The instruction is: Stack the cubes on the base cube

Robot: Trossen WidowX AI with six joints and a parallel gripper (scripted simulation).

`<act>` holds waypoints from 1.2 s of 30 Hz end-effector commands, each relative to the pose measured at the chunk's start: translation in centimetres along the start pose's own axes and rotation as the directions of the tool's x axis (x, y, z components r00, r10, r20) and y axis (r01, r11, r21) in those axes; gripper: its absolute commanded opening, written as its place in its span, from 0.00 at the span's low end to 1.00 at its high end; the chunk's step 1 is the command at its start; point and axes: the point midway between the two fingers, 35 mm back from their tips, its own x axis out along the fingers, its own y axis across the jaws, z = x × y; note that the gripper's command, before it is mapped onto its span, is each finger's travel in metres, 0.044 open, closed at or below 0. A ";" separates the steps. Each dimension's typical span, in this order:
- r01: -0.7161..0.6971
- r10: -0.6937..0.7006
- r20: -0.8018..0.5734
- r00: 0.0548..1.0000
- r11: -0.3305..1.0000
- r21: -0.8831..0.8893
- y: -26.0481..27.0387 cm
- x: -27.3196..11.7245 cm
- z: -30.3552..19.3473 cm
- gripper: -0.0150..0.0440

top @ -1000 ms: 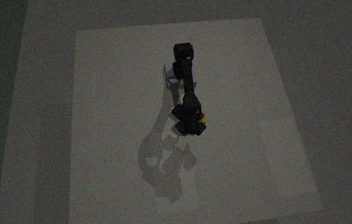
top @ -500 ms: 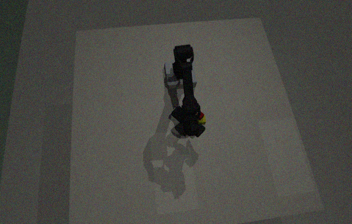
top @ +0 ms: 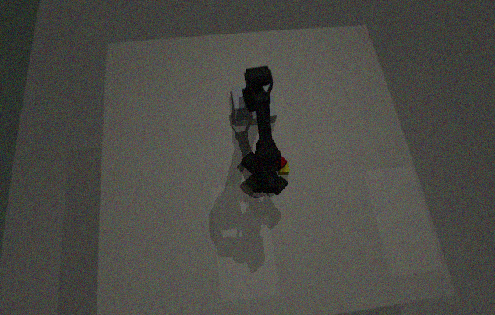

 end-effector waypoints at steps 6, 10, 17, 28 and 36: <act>0.012 -0.012 -0.005 1.000 1.000 -0.006 -0.3 1.1 -0.2 0.57; 0.012 -0.012 -0.005 1.000 1.000 -0.006 -0.3 1.1 -0.2 0.43; 0.012 -0.012 -0.005 1.000 1.000 -0.006 -0.1 0.0 -0.1 0.43; 0.011 -0.011 -0.005 1.000 1.000 -0.006 0.3 -3.4 0.2 0.43; 0.011 -0.011 -0.005 1.000 1.000 -0.006 0.3 -5.9 0.2 0.43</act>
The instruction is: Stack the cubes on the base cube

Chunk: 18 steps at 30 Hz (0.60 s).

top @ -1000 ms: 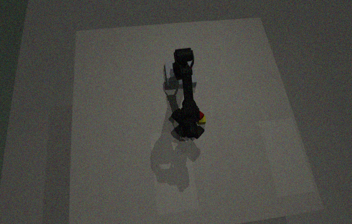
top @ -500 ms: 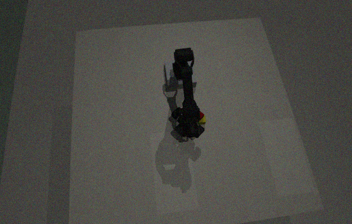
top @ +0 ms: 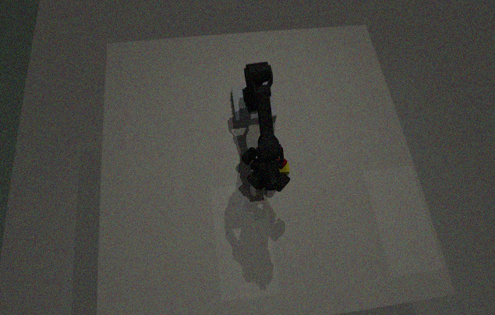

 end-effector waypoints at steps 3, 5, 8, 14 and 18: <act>-0.014 0.014 0.014 1.000 1.000 0.006 0.1 -2.4 0.2 0.43; -0.014 0.014 0.014 1.000 1.000 0.006 0.1 -3.1 0.1 0.43; -0.014 0.014 0.014 1.000 1.000 0.006 0.0 -4.0 0.0 0.43; -0.014 0.014 0.014 1.000 1.000 0.006 -0.2 -5.5 -0.1 0.43; -0.014 0.014 0.014 1.000 1.000 -0.022 -0.1 -5.5 -0.3 0.43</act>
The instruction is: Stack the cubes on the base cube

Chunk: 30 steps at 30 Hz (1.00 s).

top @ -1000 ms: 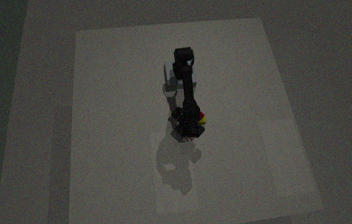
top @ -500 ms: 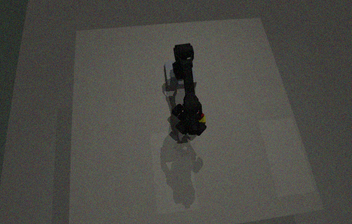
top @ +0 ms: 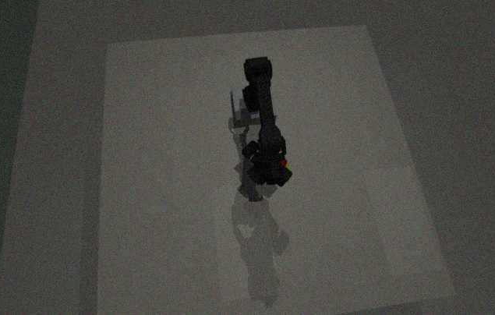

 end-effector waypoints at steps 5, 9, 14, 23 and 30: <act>-0.007 0.010 0.008 1.000 0.974 -0.226 1.0 -0.5 -1.1 0.43; -0.007 0.010 0.008 1.000 0.921 -0.389 1.7 -0.5 -2.0 0.43; -0.005 0.011 0.006 1.000 0.817 -0.576 2.5 -0.4 -3.2 0.43; -0.003 0.012 0.004 1.000 0.541 -0.841 3.8 -0.3 -5.4 0.43; -0.001 0.013 0.003 1.000 0.268 -0.963 4.6 -0.2 -7.2 0.43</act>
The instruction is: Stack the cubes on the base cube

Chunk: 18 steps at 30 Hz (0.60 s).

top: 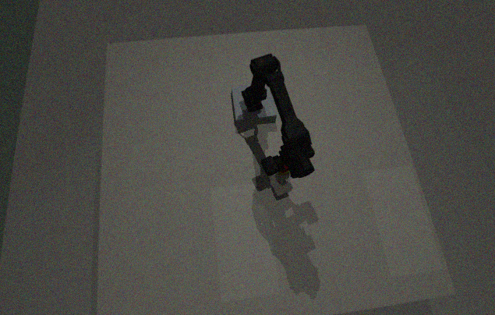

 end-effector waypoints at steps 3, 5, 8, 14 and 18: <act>-0.005 0.005 -0.003 1.000 0.969 -0.246 1.7 0.2 0.0 0.43; -0.006 0.005 -0.003 1.000 0.945 -0.328 2.3 0.2 0.0 0.43; -0.007 0.006 -0.003 1.000 0.898 -0.439 3.1 0.3 0.0 0.43; -0.007 0.006 -0.003 1.000 0.886 -0.464 3.2 0.3 0.0 0.43; -0.014 0.015 0.000 1.000 0.892 -0.452 3.2 1.0 0.0 0.43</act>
